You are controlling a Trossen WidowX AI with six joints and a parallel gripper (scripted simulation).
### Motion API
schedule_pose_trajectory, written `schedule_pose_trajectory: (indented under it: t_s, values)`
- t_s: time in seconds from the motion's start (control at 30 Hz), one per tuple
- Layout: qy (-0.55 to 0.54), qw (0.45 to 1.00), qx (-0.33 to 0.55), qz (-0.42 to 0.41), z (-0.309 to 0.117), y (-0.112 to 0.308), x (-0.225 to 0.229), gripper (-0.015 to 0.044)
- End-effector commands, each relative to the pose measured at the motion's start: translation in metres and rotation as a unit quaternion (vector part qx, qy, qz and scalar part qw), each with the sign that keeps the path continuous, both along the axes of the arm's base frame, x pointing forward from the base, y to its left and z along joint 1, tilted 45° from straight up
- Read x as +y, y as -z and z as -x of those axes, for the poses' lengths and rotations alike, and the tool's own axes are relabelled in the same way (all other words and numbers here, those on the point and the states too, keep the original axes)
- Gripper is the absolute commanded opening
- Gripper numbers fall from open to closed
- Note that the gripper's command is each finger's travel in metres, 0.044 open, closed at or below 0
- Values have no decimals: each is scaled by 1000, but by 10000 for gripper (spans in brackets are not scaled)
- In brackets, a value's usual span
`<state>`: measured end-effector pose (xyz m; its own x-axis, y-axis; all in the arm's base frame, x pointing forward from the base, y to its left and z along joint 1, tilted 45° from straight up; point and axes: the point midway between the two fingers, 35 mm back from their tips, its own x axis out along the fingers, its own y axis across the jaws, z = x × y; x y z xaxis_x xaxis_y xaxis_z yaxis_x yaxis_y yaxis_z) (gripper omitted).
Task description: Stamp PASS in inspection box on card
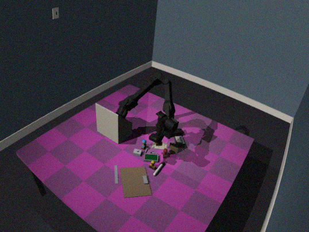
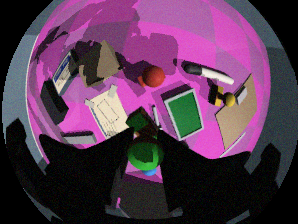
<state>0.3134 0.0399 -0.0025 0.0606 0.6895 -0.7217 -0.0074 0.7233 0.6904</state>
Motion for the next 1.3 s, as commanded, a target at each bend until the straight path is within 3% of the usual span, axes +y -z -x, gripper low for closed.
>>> schedule_pose_trajectory:
  t_s: [0.0,0.33,1.27]
  values:
    - [0,1000,0,-3,3,-14,15,0]
    - [-5,1000,-4,-9,16,-48,52,0]
    - [-5,1000,-4,-9,14,-37,63,0]
